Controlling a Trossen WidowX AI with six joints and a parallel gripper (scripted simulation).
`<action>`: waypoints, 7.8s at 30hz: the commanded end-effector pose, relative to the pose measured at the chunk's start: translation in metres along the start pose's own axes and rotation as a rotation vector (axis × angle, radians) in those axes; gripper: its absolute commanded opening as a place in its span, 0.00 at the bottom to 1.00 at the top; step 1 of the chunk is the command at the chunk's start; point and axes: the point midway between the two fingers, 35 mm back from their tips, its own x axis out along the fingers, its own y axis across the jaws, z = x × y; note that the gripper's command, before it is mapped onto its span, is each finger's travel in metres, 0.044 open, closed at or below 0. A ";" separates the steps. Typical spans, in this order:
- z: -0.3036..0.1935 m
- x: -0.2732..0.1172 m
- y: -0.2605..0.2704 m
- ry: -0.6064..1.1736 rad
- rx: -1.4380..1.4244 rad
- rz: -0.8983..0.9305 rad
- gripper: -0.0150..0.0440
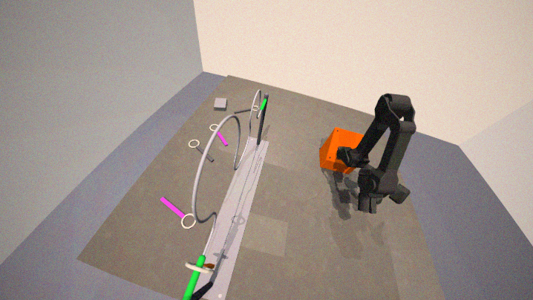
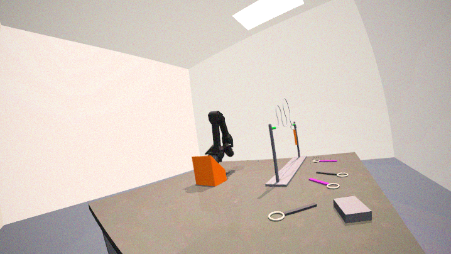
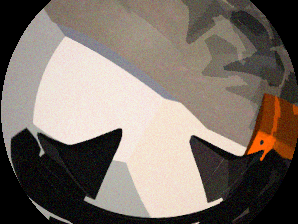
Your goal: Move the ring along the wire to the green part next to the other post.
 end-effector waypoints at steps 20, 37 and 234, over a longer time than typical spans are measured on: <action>0.118 -0.067 0.038 -0.519 -0.247 -0.264 0.53; 0.224 -0.245 0.100 -1.238 -0.451 -0.652 0.53; 0.197 -0.657 0.067 -2.829 0.653 -0.674 0.00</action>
